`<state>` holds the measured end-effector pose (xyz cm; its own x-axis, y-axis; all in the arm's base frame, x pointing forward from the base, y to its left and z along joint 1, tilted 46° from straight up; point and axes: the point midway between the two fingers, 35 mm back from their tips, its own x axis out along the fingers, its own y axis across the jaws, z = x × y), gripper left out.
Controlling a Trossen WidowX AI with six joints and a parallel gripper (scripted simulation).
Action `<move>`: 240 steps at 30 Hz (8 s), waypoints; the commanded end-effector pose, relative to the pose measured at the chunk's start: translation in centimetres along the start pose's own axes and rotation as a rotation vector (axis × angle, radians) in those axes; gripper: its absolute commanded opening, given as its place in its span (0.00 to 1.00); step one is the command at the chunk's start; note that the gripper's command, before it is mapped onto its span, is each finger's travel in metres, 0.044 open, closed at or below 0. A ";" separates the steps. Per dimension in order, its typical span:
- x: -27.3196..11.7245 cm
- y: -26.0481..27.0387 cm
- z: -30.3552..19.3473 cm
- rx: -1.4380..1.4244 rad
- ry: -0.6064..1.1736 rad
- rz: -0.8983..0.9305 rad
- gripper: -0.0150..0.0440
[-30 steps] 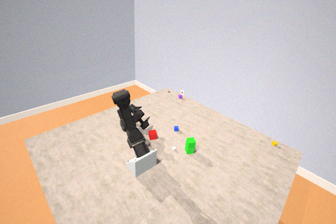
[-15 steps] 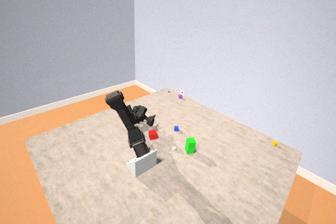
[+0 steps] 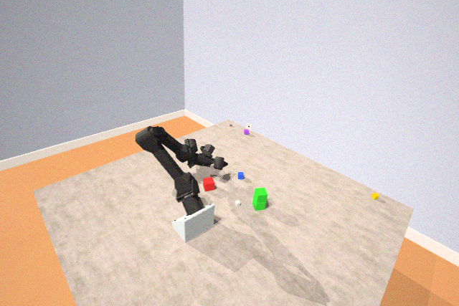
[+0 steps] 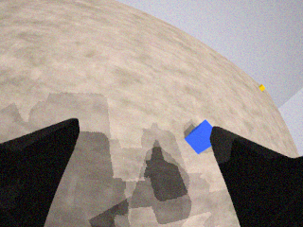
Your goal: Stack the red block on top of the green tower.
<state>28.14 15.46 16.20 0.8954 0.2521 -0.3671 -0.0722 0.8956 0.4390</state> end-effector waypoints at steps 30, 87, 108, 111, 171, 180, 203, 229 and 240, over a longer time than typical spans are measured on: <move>-8.6 -10.2 -3.2 0.312 1.072 -0.078 1.00; -7.3 -5.0 -8.5 0.614 1.135 0.052 1.00; -6.8 -4.4 -9.8 0.617 1.136 0.058 1.00; -6.8 -4.4 -9.7 0.613 1.136 0.058 1.00; -11.0 -9.6 0.5 0.615 1.137 0.048 0.25; -8.5 -12.7 1.3 0.611 1.133 0.041 0.25; -3.0 -22.2 1.0 0.606 1.130 0.035 0.25; 0.2 -31.7 -2.5 0.604 1.129 0.044 0.25; 1.4 -30.8 -4.8 0.605 1.129 0.045 0.25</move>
<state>29.61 -10.80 -1.15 0.0083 0.7084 -0.7057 0.3764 0.6516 0.6586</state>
